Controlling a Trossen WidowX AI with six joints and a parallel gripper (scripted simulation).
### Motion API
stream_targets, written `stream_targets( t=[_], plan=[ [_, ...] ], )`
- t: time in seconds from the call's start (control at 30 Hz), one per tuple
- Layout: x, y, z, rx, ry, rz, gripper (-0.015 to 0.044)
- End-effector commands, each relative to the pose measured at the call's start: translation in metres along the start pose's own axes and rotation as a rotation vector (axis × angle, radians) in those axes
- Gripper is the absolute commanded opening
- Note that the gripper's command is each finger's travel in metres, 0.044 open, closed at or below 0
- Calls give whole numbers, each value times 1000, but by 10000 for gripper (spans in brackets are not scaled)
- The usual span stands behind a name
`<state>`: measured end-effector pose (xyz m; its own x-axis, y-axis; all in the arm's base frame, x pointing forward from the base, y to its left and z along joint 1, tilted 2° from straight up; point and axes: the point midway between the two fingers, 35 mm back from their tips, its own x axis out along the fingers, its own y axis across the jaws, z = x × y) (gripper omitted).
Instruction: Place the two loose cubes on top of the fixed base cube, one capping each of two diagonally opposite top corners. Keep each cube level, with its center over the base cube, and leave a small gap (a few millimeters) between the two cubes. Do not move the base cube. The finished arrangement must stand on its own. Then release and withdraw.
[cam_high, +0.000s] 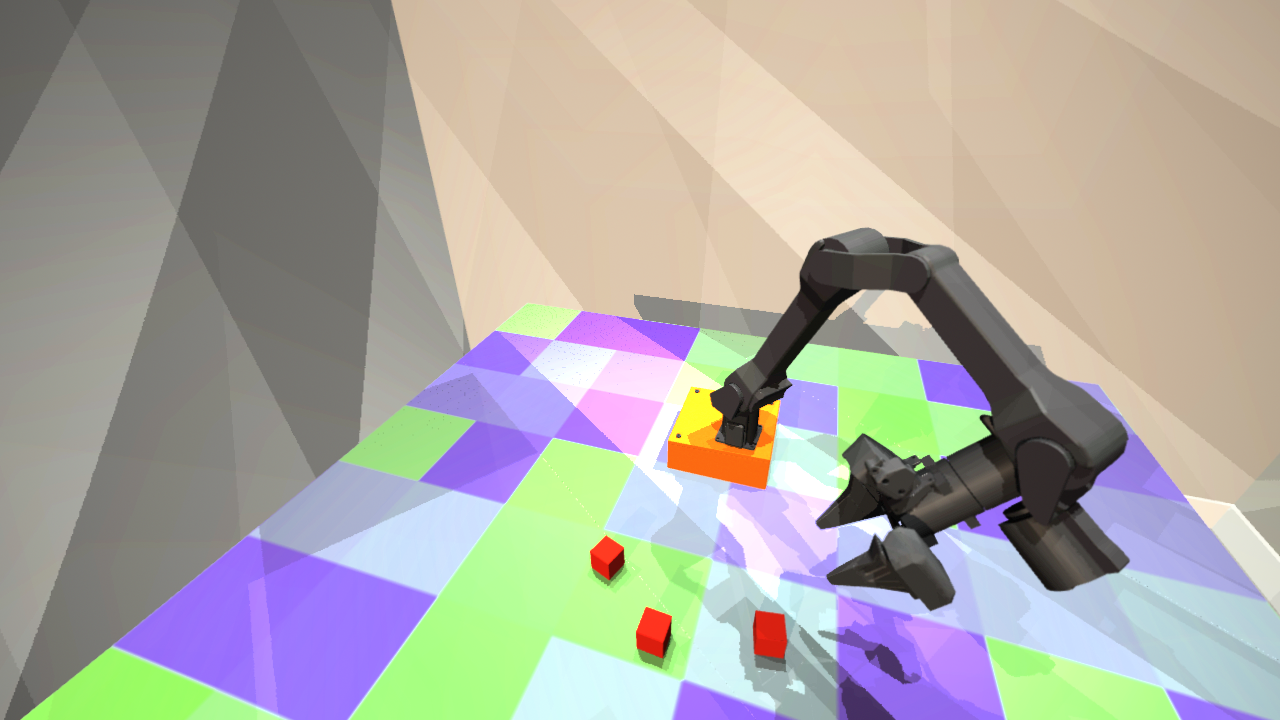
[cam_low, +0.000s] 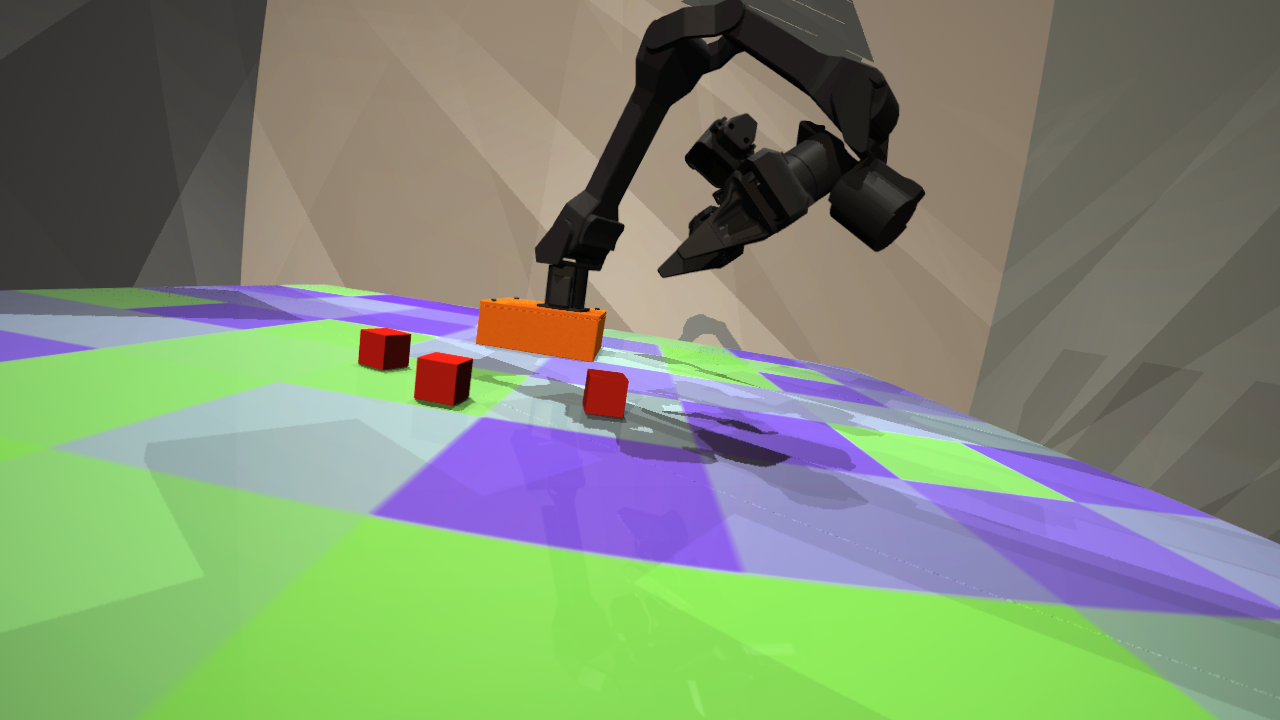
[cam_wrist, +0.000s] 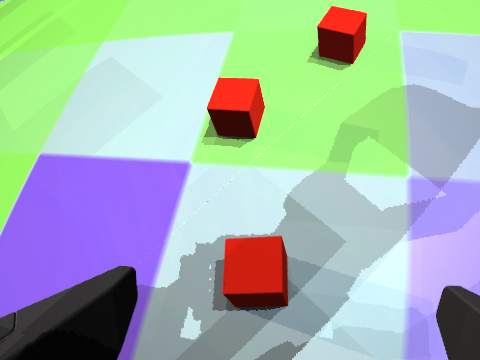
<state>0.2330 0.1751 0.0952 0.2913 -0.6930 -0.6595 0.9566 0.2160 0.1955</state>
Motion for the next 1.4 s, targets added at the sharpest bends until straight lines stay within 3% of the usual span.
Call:
stream_targets(
  t=[0.0,0.13,0.17,0.77,1.37],
  plan=[
    [1,0,1,-6,0,-3,374],
    [15,1,12,-134,16,-67,269],
    [19,2,15,-173,24,-84,265],
    [73,10,57,-843,314,-218,265],
    [120,8,100,-1450,653,-30,265]
  ],
)
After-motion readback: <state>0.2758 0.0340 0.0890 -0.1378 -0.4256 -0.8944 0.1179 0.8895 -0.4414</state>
